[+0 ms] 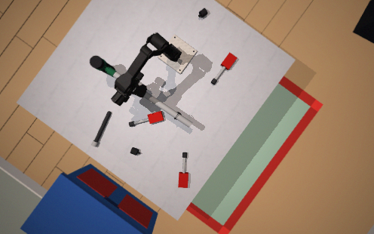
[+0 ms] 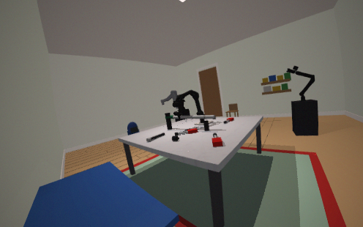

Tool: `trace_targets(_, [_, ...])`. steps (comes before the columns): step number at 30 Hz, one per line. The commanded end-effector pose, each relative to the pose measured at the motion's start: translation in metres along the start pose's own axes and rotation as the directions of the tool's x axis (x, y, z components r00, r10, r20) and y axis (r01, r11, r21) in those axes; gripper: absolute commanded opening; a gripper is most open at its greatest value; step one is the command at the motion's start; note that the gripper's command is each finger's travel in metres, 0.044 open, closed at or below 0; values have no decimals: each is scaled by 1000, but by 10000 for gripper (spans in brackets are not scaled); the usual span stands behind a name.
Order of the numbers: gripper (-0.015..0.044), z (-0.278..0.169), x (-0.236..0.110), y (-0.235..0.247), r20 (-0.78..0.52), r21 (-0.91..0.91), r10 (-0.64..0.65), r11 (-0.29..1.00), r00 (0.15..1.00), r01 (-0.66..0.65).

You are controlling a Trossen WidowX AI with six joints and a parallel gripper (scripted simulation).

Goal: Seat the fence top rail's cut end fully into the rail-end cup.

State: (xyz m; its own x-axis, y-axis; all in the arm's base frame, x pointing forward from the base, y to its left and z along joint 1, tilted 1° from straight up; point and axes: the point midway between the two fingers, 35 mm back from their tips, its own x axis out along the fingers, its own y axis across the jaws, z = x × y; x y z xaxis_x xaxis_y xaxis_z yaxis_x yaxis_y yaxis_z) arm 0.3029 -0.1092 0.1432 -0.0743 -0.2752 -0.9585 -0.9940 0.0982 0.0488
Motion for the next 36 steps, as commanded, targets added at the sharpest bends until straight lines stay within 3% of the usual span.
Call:
trace_targets(1, [0, -6, -4, -3, -16, 1, -13, 1000, 1000, 13])
trace_targets(36, [0, -9, 1, 0, 0, -2, 6, 1000, 1000, -6])
